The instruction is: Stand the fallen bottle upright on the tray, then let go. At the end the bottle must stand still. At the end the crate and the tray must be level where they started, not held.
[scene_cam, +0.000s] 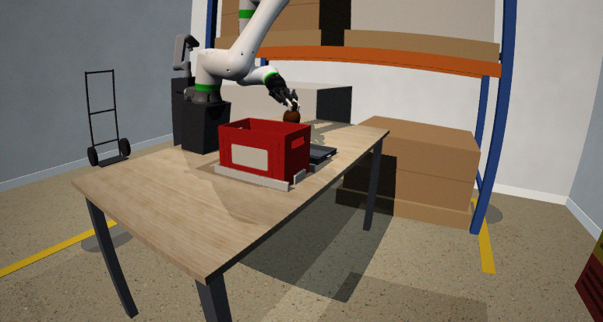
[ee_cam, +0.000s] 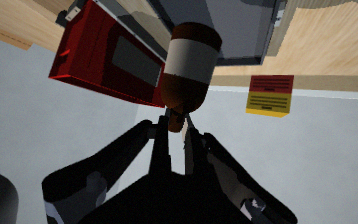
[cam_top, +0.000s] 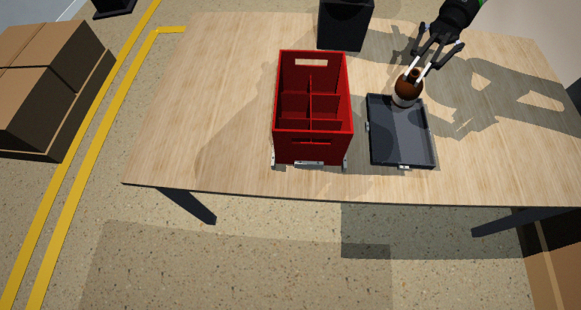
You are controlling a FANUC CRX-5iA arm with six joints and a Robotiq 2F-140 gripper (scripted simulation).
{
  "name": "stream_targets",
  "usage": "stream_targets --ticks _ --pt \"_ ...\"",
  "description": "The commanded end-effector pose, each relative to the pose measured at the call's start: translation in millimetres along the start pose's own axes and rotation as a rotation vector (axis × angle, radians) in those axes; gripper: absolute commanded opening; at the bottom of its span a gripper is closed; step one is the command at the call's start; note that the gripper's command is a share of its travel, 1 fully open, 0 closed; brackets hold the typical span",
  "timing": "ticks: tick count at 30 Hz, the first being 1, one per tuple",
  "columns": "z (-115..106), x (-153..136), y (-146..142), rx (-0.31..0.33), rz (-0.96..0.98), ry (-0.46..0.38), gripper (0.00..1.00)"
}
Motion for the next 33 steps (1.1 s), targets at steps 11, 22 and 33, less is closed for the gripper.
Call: stream_targets --ticks 11,22,33 --pt "0.0 0.0 0.1 0.000 0.000 0.000 0.00" --pt "0.4 1.1 0.1 0.000 0.000 0.000 0.00" --pt "1.7 4.8 0.1 0.000 0.000 0.000 0.00"
Point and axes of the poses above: the point where the finger pads meet when closed, its own z axis out along the fingers, its own y axis across the jaws, x = y × z, the point moved 1 cm from there along -z, back along the fingers
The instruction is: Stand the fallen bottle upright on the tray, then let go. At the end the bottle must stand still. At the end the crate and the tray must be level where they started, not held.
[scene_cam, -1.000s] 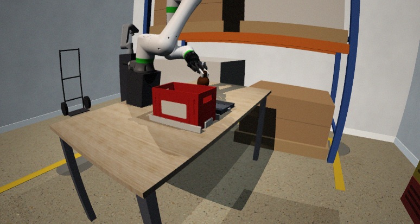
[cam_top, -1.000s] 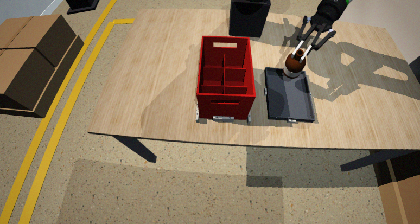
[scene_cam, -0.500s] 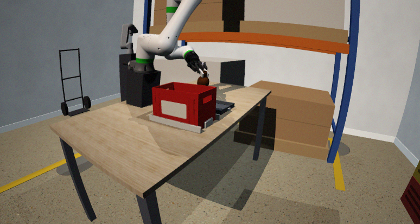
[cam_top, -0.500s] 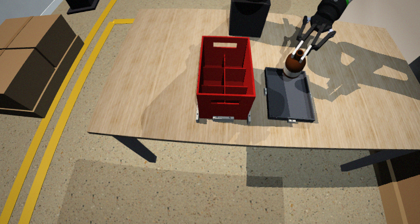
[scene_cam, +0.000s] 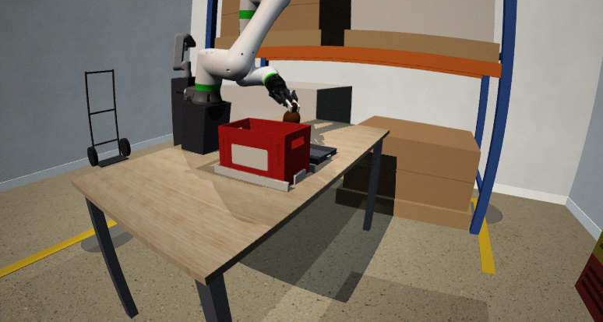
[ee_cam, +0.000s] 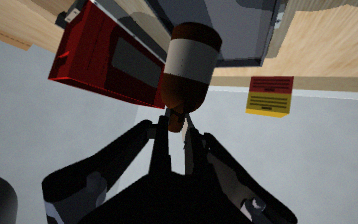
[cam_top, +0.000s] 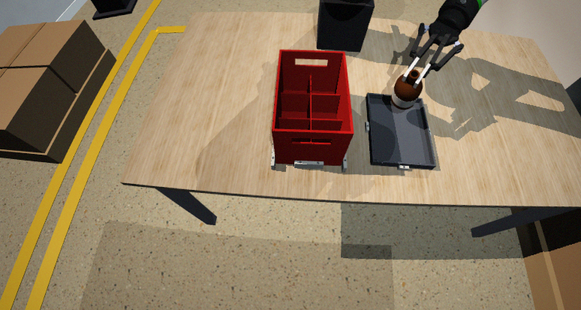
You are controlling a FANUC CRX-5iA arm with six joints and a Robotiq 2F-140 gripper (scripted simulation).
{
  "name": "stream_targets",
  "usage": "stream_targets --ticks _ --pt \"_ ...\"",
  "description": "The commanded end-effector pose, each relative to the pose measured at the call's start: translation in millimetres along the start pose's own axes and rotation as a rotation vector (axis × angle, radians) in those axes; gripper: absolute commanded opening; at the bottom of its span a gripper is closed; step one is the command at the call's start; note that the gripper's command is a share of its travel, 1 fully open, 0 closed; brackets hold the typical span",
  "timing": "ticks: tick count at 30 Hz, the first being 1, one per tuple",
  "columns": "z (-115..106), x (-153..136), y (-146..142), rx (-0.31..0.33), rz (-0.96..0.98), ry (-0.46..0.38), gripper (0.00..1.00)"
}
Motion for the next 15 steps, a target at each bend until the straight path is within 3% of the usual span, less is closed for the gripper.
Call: stream_targets --ticks 1,15 --pt "0.5 1.5 0.1 0.000 0.000 0.000 0.00" --pt "4.1 11.2 0.1 0.000 0.000 0.000 0.00"
Point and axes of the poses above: the point where the finger pads meet when closed, its own z axis out along the fingers, its own y axis across the jaws, x = y × z, the point moved 1 cm from there along -z, back along the fingers
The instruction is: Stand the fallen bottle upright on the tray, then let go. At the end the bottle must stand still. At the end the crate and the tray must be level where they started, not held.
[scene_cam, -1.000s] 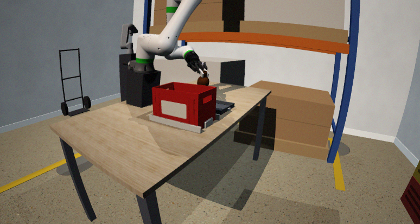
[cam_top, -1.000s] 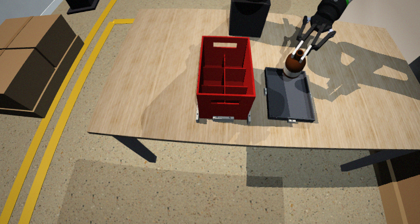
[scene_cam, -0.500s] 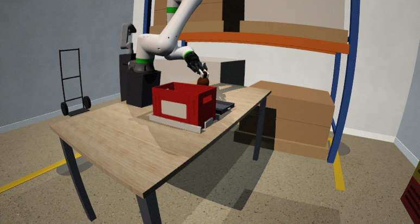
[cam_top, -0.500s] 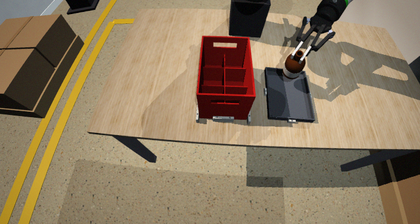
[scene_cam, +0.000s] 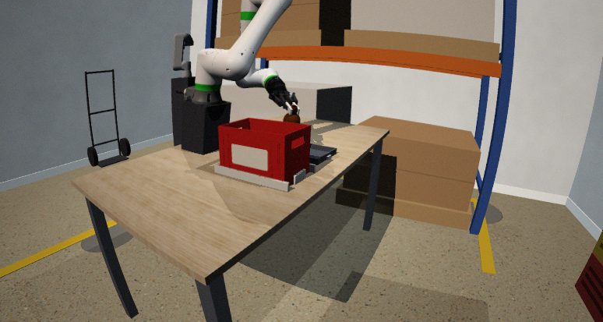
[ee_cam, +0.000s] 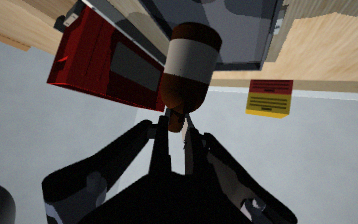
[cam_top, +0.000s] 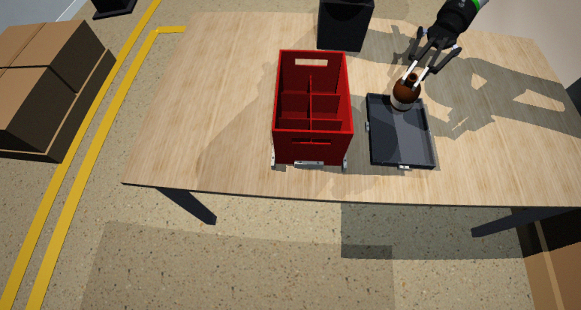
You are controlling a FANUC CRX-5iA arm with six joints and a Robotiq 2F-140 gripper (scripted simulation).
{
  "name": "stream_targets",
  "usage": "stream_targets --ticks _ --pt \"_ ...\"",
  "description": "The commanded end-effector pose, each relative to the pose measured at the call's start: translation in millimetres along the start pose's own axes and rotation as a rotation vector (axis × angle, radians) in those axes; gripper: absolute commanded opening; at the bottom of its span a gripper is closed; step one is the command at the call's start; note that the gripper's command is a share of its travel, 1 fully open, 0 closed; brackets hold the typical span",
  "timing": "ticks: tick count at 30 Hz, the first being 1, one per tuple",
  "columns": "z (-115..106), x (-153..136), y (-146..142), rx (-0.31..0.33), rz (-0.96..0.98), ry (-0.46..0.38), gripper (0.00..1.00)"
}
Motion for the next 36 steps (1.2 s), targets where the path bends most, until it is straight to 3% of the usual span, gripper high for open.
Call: stream_targets --ticks 1,36 --pt "0.7 1.8 0.1 0.000 0.000 0.000 0.00" --pt "12.9 35.3 0.1 0.000 0.000 0.000 0.00"
Point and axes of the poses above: the point where the finger pads meet when closed, its own z axis out along the fingers, its own y axis across the jaws, x = y × z, the point moved 1 cm from there along -z, back along the fingers
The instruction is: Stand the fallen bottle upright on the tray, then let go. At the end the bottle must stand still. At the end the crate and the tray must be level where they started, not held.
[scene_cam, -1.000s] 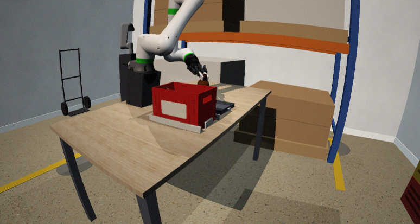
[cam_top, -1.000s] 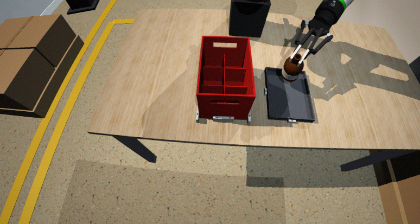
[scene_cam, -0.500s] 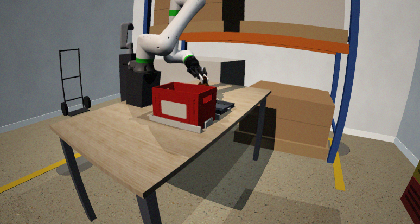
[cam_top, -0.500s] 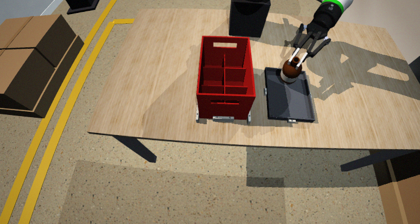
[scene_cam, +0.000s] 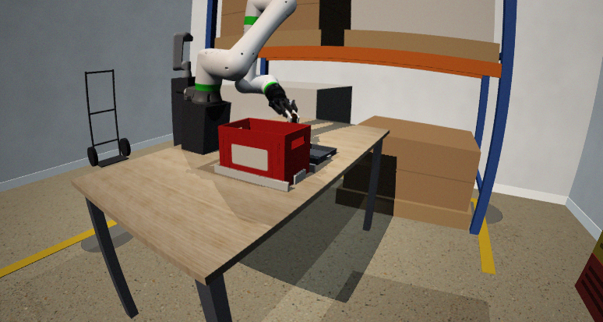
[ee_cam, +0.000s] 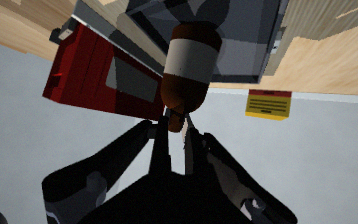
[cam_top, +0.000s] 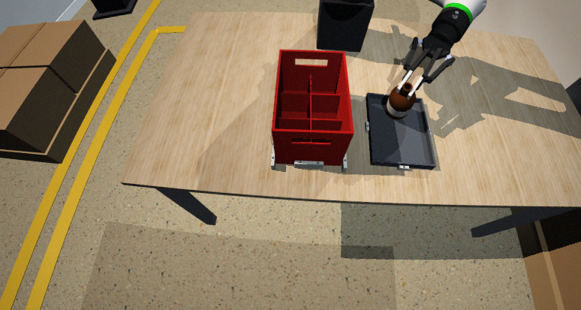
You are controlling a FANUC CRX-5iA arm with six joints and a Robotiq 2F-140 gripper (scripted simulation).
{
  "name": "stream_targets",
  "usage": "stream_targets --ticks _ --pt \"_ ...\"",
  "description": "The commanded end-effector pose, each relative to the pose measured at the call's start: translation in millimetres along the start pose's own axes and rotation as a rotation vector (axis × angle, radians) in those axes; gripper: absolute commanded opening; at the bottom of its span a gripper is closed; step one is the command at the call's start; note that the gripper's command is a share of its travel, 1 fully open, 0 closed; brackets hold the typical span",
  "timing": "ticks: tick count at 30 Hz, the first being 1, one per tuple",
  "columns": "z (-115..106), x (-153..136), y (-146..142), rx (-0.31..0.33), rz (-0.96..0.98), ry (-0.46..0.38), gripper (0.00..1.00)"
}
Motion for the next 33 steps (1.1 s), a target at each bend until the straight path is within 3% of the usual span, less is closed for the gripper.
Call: stream_targets --ticks 1,33 --pt "0.9 2.4 0.1 0.000 0.000 0.000 0.00" --pt "4.5 12.2 0.1 0.000 0.000 0.000 0.00"
Point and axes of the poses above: the point where the finger pads meet when closed, its own z axis out along the fingers, its own y axis across the jaws, x = y × z, the point moved 1 cm from there along -z, back along the fingers
